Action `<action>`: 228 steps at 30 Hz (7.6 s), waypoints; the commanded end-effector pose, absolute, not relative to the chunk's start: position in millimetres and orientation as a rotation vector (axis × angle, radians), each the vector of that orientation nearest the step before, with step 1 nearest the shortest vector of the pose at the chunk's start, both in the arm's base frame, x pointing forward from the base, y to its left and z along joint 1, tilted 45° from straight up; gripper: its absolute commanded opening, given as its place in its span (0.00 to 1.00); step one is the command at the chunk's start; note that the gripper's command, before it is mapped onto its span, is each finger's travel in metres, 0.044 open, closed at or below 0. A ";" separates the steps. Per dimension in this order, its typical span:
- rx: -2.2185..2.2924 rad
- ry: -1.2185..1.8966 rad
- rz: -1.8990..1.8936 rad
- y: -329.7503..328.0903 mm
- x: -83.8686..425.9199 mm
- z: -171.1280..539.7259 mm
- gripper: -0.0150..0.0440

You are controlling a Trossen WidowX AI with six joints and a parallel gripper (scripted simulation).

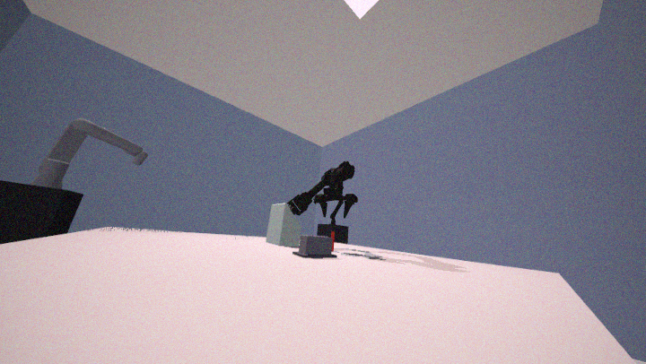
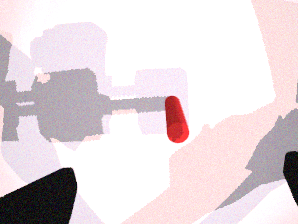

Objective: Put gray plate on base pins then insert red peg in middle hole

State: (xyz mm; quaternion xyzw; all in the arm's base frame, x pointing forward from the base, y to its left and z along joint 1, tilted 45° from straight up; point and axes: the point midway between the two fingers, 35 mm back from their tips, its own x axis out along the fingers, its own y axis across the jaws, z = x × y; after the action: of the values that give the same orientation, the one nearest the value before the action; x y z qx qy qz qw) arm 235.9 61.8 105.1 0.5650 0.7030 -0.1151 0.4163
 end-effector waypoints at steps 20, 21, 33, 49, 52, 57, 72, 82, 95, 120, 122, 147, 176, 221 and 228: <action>1.416 1.776 -0.279 100.4 231.7 70.4 1.00; 1.416 1.776 -0.280 101.5 231.8 69.2 1.00; 1.416 1.776 -0.280 114.9 232.1 55.6 1.00; 1.419 1.777 -0.276 132.4 230.0 39.6 1.00; 1.419 1.777 -0.276 132.6 230.0 39.5 0.91; 1.419 1.777 -0.276 132.6 230.0 39.5 0.69; 1.419 1.777 -0.276 132.6 230.0 39.5 0.25; 1.415 1.773 -0.282 120.3 233.7 49.1 0.25; 1.409 1.770 -0.289 89.6 238.5 74.6 0.25; 1.412 1.772 -0.296 55.4 271.4 70.8 0.25; 1.412 1.772 -0.296 52.2 275.9 68.5 0.25; 1.409 1.767 -0.293 9.0 324.5 29.4 0.25; 1.411 1.767 -0.279 -42.5 357.3 -31.3 0.25; 1.411 1.767 -0.279 -44.8 356.6 -33.0 0.25; 1.411 1.767 -0.279 -43.6 358.6 -31.9 0.25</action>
State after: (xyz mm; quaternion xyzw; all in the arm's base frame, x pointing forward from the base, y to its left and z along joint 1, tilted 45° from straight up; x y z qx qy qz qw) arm 357.3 -44.1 -31.6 0.5647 0.7032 -0.1104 0.4178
